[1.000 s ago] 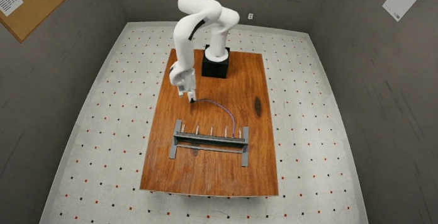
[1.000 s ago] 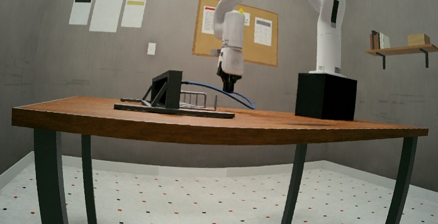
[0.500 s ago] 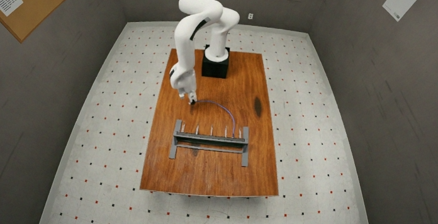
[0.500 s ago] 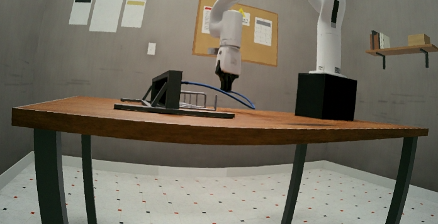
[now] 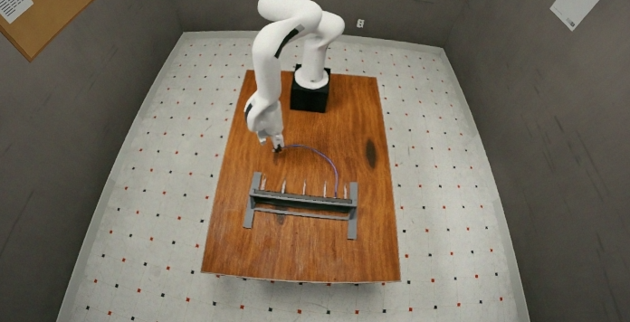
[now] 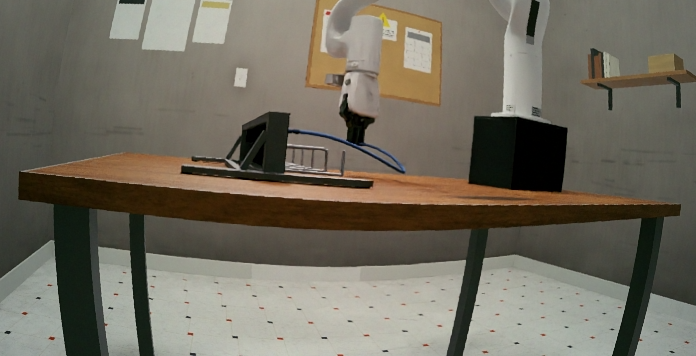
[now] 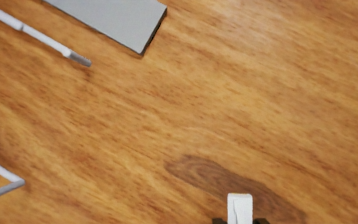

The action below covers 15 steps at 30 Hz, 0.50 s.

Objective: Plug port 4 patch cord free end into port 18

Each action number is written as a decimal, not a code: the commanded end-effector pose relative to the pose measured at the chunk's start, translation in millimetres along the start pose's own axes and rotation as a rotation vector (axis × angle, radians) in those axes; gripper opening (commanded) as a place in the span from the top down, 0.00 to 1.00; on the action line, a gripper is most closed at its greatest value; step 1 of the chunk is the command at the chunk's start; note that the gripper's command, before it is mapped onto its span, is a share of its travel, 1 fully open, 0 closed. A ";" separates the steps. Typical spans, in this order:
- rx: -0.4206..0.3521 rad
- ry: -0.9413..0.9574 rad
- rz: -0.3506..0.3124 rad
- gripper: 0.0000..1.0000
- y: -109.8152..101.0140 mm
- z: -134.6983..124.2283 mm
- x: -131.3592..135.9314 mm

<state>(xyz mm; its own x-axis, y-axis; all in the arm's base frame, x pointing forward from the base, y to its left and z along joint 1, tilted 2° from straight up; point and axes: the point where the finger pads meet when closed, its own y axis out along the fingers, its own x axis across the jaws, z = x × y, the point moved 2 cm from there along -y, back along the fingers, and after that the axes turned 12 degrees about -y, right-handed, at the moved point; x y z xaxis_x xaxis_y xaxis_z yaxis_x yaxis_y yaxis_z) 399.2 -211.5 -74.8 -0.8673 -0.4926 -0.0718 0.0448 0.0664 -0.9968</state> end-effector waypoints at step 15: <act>-0.019 -0.106 0.009 1.00 -3.0 6.8 -15.6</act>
<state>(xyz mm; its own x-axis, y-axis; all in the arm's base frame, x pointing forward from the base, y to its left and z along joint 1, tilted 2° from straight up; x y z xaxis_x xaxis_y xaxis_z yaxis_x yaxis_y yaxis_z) 410.9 -209.7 -72.3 -0.8242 -0.5603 -0.0822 0.0509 0.0712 -0.9962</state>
